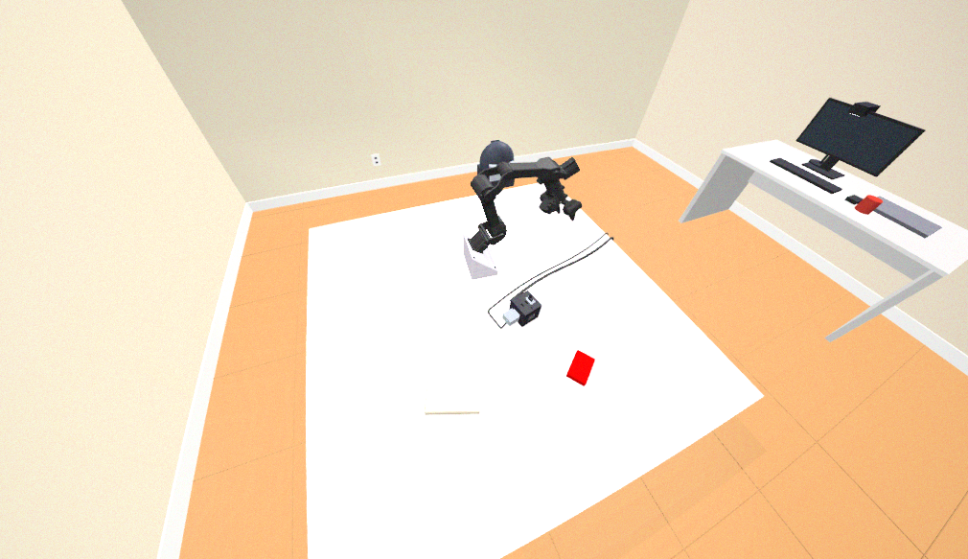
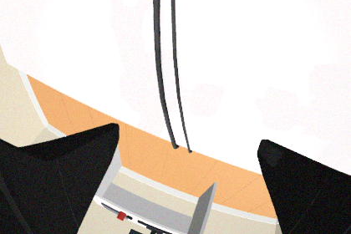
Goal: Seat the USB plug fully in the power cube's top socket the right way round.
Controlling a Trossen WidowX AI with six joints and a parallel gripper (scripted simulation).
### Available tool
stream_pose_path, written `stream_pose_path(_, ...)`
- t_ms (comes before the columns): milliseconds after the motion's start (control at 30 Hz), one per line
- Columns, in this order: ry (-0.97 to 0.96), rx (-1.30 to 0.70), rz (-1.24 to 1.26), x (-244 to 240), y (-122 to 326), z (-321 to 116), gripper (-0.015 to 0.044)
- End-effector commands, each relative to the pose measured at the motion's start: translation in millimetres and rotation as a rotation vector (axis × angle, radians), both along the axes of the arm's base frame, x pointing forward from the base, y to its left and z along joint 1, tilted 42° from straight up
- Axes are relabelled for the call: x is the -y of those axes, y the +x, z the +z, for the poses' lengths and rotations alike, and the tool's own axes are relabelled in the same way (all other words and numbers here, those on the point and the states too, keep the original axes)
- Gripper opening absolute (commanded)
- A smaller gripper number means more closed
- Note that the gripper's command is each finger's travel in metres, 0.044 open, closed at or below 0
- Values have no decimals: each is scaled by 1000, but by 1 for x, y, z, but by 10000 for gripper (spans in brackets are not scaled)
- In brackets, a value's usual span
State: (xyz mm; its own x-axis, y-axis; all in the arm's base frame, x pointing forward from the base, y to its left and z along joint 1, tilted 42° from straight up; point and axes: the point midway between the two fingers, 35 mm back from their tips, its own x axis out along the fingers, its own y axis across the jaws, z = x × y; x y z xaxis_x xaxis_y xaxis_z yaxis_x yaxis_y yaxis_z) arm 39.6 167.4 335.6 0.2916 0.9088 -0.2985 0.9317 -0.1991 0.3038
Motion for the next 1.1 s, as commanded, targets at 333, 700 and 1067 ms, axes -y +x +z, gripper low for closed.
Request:
stream_pose_path(333, -454, 217, -44, -26, 55, -44, 440)
stream_pose_path(700, -836, 160, 73, -6, 141, -100, 440)
stream_pose_path(1067, -841, -29, 208, 66, 216, -152, 440)
